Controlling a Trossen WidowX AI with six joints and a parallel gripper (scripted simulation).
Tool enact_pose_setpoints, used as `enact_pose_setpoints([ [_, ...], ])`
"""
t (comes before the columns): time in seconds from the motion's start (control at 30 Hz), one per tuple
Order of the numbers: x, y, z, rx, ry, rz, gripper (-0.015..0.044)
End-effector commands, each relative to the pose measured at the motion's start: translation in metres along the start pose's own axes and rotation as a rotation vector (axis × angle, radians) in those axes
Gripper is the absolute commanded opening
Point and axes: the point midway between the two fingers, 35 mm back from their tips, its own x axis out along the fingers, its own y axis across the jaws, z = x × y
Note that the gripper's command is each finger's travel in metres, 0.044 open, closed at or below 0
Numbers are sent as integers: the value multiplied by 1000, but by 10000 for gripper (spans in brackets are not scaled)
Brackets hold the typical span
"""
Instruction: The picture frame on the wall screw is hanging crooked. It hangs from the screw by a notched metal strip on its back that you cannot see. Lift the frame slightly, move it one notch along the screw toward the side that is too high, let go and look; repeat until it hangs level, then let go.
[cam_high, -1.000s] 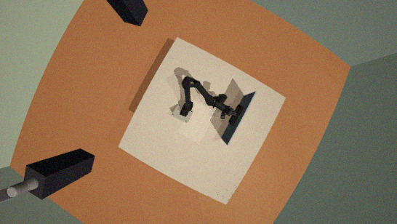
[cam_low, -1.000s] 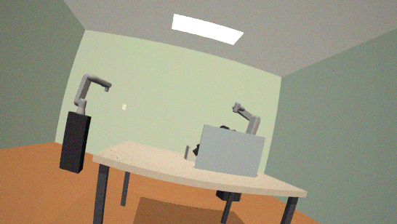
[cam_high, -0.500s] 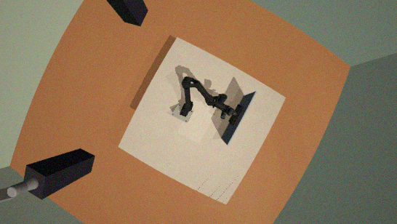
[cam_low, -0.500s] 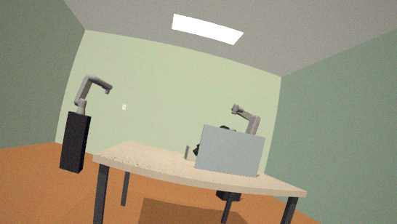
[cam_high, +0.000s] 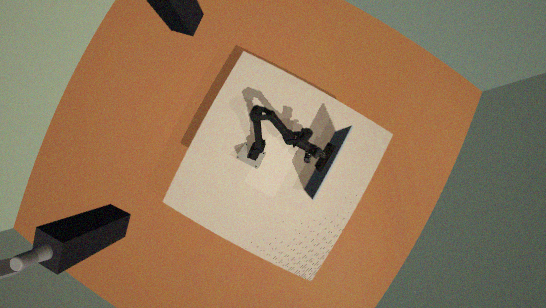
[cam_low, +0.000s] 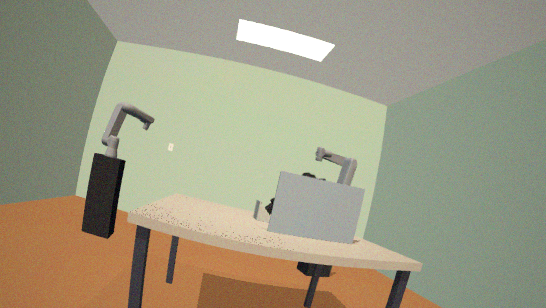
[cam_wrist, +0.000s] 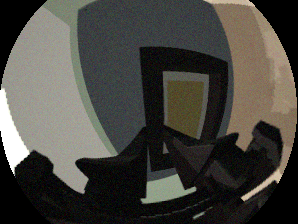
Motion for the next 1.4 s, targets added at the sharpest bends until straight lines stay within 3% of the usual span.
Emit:
enact_pose_setpoints([
  [0.0, 0, 4, -1, -3, -3, 16, 0],
  [1.37, 0, -1, 0, -2, -3, 16, 0],
])
